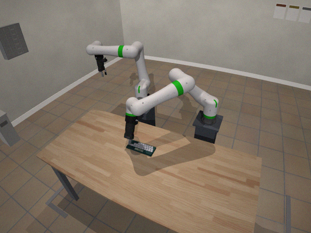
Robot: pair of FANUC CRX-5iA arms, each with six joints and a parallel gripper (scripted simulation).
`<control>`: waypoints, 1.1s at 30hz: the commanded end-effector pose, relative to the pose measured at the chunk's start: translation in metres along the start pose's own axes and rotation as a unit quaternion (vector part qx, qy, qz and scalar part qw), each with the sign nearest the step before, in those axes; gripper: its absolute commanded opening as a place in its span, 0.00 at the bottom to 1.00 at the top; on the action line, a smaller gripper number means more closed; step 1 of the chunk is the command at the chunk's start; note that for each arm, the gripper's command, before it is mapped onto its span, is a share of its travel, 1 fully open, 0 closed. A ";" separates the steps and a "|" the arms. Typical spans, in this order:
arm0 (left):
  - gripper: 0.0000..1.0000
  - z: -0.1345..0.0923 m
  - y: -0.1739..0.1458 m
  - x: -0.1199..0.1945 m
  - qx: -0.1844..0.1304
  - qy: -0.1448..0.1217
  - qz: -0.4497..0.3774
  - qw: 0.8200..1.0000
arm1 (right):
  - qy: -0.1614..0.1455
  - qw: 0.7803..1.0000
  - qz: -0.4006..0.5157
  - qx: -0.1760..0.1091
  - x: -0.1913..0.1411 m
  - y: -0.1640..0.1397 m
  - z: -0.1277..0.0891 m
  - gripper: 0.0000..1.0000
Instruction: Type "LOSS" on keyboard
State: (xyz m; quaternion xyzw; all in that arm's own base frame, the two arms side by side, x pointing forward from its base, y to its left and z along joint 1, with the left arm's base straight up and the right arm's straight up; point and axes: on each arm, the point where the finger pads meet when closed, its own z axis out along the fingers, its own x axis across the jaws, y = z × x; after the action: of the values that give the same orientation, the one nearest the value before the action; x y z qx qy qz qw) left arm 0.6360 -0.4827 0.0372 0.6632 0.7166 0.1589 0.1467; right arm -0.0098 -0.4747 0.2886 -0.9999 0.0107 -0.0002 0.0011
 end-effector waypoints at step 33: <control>0.00 -0.009 0.005 -0.001 -0.001 -0.001 -0.001 1.000 | 0.000 1.000 0.000 -0.001 0.000 0.000 -0.001 1.00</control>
State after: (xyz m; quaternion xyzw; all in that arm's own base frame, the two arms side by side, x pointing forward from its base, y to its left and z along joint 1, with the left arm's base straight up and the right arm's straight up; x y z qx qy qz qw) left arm 0.6359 -0.4828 0.0453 0.6632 0.7165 0.1589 0.1467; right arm -0.0098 -0.4747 0.2886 -0.9999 0.0107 -0.0002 0.0011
